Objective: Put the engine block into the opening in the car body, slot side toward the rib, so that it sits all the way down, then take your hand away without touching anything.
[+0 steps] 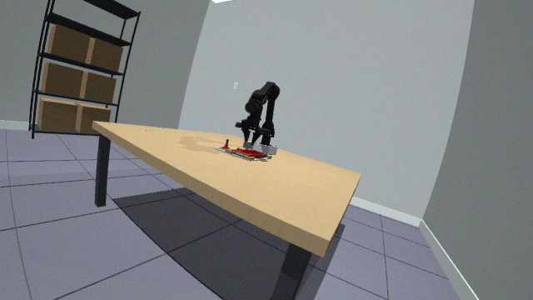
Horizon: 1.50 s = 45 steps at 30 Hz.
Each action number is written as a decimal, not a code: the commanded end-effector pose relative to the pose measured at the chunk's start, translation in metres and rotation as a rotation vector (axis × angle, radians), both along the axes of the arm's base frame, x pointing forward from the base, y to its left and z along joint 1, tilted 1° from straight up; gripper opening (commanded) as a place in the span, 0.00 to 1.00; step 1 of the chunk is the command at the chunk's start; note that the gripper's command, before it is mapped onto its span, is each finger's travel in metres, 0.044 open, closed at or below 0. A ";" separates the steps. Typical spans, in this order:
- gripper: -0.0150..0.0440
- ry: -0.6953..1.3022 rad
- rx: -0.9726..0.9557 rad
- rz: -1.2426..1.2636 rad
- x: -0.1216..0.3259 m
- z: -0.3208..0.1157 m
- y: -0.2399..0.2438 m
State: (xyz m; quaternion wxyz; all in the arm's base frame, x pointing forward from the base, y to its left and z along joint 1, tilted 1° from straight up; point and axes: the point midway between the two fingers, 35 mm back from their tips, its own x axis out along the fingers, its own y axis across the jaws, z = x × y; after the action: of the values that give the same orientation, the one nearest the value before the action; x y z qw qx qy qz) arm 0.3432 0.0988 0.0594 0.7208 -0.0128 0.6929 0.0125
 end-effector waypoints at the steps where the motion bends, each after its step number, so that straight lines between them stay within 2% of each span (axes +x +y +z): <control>1: 0.52 -0.003 -0.005 0.002 0.001 0.000 0.000; 18: 0.52 -0.003 -0.007 0.060 0.002 -0.001 -0.001; 29: 0.52 -0.004 -0.001 -0.098 0.002 -0.002 -0.001; 40: 0.52 -0.003 -0.008 0.083 0.002 -0.003 -0.001; 45: 0.52 -0.003 -0.007 0.038 0.002 -0.004 -0.001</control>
State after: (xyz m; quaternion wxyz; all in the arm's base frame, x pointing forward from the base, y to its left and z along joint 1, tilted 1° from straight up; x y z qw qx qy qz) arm 0.3450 0.0986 0.0571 0.7211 -0.0336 0.6912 0.0329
